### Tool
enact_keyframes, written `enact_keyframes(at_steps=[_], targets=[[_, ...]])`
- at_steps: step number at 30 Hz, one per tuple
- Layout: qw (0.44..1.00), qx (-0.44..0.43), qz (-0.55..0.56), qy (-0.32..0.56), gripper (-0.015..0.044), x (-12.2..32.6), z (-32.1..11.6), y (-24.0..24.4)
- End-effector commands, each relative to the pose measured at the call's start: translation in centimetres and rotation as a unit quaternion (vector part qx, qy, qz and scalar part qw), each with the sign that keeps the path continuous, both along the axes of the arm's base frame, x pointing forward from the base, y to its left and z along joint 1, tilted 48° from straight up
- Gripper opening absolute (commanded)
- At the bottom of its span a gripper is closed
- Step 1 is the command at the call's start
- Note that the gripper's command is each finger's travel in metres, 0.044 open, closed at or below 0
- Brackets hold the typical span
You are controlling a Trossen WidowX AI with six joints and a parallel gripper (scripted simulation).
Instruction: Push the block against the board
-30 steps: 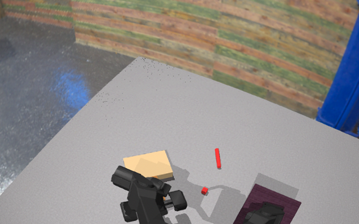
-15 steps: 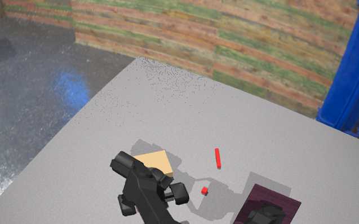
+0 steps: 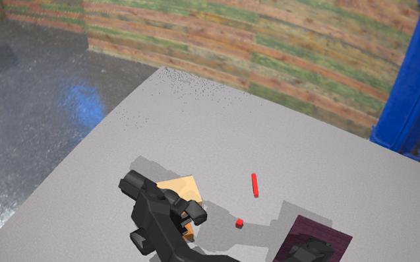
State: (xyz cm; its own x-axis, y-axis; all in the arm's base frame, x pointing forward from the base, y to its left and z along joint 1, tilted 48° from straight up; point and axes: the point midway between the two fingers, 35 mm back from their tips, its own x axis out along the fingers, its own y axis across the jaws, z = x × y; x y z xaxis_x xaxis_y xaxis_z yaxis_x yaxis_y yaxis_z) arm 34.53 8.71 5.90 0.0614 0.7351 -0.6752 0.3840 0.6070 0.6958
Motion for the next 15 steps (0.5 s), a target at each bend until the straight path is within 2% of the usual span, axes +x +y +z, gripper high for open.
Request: enact_keyframes(at_steps=[1,15], targets=[[0.997,-0.005,0.050,-0.053,0.0000,1.2,0.0,-0.2],[0.950,-0.018,0.212,-0.228,0.0000,4.7,0.0,-0.7]])
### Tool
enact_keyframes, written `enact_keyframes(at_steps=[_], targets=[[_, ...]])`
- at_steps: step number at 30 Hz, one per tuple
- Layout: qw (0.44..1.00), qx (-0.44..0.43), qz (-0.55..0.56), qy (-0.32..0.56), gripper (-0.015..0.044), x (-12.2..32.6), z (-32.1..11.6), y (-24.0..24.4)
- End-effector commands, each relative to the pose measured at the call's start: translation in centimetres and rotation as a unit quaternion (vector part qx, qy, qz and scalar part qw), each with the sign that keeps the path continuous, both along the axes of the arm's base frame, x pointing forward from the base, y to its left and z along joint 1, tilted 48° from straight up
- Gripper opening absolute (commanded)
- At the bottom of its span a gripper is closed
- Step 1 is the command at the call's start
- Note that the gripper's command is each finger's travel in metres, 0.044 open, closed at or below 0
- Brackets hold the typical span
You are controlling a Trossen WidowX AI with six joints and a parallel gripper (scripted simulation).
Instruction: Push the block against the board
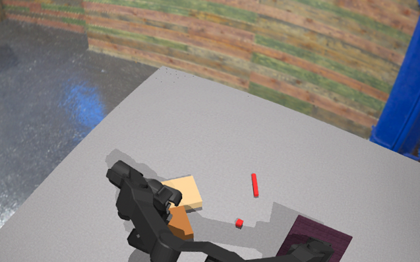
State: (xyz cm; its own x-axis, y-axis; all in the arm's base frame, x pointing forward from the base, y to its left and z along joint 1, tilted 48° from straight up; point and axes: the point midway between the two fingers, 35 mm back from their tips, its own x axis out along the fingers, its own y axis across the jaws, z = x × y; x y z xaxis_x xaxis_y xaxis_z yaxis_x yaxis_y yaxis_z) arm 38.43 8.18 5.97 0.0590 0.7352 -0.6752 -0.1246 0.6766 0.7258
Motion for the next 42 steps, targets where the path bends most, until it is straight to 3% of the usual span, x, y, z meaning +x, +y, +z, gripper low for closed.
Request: enact_keyframes(at_steps=[1,20,27,32,42], targets=[[0.997,-0.004,0.051,-0.054,0.0000,1.1,-0.1,-0.2],[0.919,-0.022,0.267,-0.289,0.0000,5.4,-0.6,-0.9],[0.918,-0.022,0.269,-0.290,0.0000,5.4,-0.9,-0.6],[0.899,-0.023,0.296,-0.321,0.0000,6.2,-4.4,3.1],[0.899,-0.023,0.296,-0.321,0.0000,6.0,-4.7,2.8]])
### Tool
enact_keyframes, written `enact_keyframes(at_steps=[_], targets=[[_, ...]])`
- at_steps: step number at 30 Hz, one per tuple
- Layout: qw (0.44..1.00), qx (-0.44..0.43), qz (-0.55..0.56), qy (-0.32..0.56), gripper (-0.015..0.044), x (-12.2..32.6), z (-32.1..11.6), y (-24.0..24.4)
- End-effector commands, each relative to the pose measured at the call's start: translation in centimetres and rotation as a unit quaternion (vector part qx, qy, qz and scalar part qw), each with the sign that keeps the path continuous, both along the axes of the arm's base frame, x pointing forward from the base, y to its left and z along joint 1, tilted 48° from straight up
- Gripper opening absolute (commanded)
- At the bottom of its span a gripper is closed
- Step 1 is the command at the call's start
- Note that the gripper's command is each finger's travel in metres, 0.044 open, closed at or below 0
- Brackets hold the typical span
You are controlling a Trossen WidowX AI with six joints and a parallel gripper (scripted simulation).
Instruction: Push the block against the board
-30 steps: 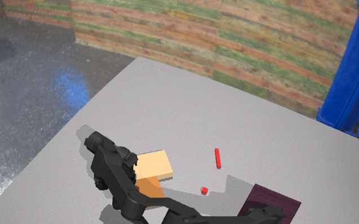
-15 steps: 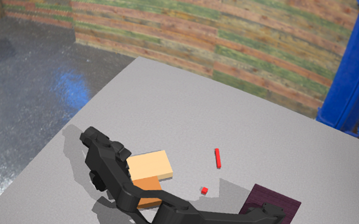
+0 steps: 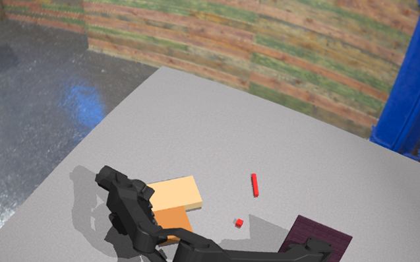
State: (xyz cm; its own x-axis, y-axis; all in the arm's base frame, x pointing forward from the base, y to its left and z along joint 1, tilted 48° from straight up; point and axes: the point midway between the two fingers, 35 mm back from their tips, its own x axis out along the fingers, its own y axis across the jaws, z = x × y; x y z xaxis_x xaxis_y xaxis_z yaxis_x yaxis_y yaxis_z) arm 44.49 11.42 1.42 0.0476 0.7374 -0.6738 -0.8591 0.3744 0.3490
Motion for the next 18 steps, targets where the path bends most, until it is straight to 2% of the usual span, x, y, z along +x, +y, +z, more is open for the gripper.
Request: enact_keyframes(at_steps=[1,18], targets=[[1.000,0.001,-0.004,-0.001,0.0000,-0.11,-0.28,-0.47],[1.000,0.000,-0.004,0.000,0.0000,-0.41,-0.78,-0.90]])
